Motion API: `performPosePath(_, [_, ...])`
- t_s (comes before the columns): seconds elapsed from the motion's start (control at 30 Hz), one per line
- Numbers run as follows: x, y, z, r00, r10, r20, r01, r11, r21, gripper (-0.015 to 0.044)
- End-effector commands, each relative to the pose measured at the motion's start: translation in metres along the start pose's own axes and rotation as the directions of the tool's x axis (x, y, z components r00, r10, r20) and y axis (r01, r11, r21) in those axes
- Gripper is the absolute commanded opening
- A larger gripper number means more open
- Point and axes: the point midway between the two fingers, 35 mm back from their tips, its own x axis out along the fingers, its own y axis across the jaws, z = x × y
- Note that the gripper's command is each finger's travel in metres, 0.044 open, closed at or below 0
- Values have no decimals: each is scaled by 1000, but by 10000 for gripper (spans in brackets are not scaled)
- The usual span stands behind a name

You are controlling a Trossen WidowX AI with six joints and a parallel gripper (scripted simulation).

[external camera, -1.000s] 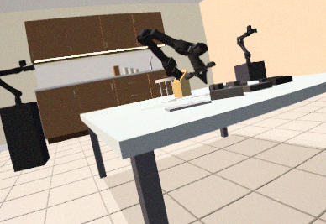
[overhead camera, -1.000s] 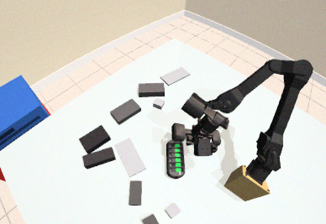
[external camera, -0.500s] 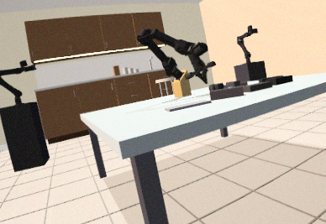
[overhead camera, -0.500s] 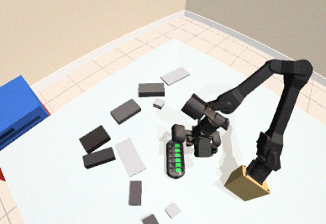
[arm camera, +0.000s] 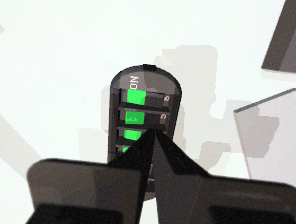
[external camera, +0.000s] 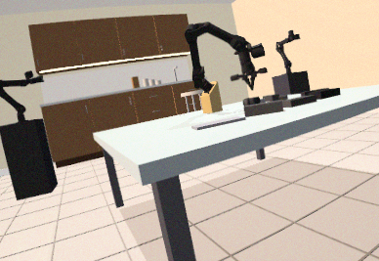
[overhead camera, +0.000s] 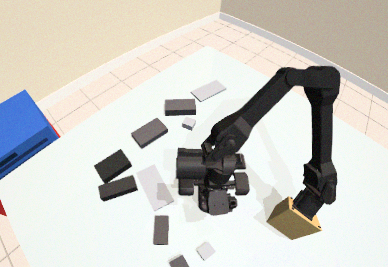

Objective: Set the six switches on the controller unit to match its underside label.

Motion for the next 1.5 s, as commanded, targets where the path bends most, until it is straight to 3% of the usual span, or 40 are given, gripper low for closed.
performPosePath(0.0, [-2, -5, 15, 999, 47, -21, -46, 999, 10, 0])
performPosePath(1.47, [43, -3, 14, 999, 48, -22, -48, 999, 11, 0])
